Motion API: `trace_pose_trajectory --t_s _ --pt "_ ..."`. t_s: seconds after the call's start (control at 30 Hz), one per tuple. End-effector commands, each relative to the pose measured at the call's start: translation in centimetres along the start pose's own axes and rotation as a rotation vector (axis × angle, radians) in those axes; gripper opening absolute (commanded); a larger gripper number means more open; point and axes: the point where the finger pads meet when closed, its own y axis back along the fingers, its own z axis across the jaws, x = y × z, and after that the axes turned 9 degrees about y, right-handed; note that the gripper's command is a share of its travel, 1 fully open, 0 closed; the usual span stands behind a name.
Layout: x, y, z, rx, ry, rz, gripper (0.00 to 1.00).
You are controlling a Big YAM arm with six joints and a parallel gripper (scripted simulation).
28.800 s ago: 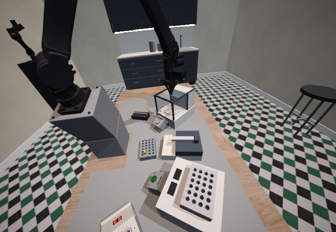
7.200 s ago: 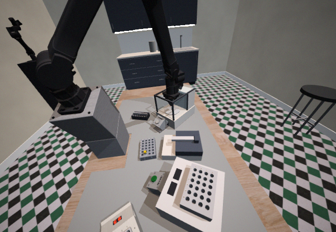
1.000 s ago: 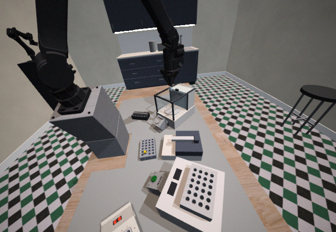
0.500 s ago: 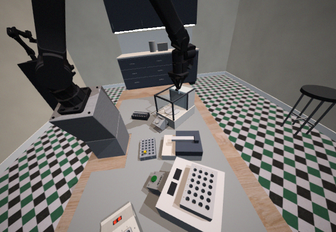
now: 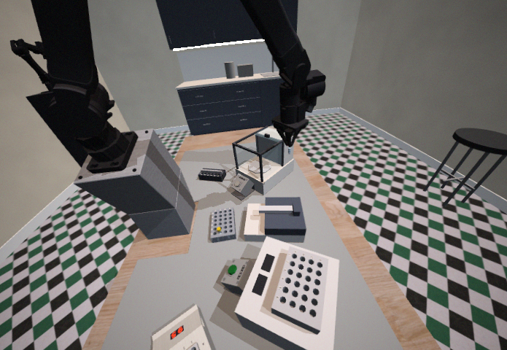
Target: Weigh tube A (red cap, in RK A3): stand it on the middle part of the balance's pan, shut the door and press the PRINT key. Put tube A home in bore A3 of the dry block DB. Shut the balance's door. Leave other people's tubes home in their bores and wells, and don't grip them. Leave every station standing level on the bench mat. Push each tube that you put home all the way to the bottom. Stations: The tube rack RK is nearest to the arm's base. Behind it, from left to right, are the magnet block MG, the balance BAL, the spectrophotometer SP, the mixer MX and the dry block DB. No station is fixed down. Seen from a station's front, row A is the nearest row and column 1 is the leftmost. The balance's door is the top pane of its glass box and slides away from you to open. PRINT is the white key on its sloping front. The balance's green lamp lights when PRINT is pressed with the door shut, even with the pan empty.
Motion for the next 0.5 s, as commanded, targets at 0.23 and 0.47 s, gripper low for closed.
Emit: trace_pose_trajectory --t_s 0.23,0.47 --pt "2.6 1.6 -8.2 0.06 -0.015 -0.097 0.09" --pt "4.9 1.5 -11.8 0.086 -0.033 -0.114 0.09"
